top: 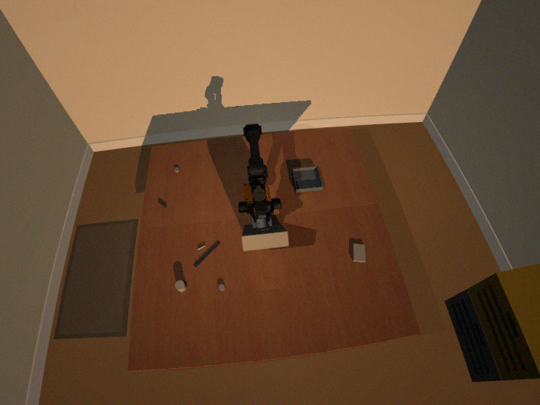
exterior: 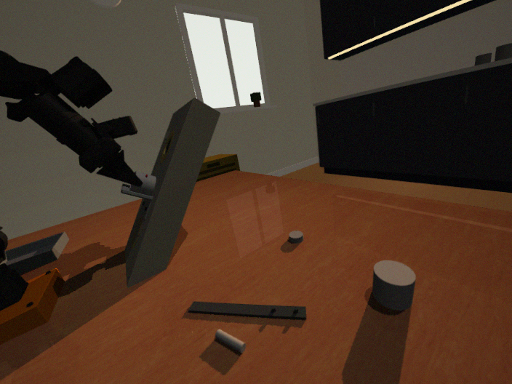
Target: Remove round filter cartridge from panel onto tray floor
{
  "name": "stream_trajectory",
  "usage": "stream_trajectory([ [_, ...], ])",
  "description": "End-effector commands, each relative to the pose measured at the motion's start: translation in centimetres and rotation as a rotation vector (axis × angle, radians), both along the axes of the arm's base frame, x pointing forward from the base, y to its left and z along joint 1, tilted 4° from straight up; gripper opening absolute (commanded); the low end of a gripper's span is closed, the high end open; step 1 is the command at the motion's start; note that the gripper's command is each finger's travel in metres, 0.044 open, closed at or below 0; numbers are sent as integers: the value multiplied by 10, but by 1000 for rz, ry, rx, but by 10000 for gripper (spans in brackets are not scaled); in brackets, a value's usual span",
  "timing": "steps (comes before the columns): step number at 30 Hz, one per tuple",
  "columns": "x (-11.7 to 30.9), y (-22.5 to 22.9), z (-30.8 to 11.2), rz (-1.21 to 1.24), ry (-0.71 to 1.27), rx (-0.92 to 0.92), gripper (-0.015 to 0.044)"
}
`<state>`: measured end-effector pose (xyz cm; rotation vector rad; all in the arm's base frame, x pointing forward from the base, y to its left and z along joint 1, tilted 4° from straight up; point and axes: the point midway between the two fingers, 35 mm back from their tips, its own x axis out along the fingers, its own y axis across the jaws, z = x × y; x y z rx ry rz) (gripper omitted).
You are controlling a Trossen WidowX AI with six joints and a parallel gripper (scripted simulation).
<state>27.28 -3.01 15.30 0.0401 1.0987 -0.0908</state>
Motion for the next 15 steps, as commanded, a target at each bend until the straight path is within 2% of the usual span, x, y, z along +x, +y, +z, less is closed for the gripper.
stream_trajectory([
  [1,0,0,1,0,-1,0,212],
  [4,0,0,1,0,-1,0,192],
  [11,6,0,8,0,-1,0,9],
  [15,14,-1,18,1,-1,1,0],
])
